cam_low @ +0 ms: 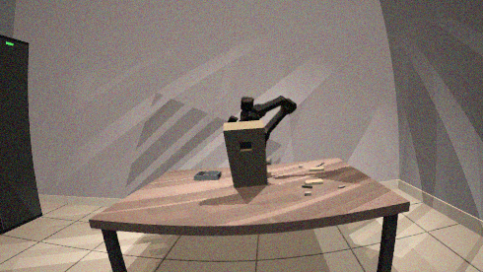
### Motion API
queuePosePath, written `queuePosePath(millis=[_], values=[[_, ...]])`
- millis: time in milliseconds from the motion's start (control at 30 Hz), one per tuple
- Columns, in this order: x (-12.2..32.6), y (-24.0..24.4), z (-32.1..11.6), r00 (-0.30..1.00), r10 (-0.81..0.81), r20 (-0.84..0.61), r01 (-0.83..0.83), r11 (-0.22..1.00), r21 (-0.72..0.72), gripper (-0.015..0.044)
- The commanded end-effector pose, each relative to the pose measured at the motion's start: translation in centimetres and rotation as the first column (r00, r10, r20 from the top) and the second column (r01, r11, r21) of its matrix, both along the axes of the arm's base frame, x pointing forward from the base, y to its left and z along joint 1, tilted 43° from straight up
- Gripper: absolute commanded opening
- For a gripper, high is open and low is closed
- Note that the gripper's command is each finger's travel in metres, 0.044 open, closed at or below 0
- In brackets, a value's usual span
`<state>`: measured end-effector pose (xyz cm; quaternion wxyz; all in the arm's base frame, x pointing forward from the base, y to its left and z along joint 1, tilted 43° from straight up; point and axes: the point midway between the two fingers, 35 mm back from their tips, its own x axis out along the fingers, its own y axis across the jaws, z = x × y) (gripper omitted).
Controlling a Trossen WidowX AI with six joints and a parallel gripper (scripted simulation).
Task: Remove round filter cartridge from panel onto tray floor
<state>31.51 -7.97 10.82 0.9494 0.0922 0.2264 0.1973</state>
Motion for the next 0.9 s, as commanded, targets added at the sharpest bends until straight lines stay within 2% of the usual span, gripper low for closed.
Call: queuePosePath(millis=[0,867], values=[[-0.03,0.03,-0.15,1.0,-0.004,-0.006,0.004,1.0,0.003,0.0095],[-0.16,0.09,-0.35,1.0,-0.004,-0.006,0.004,1.0,0.003,0.0095]])
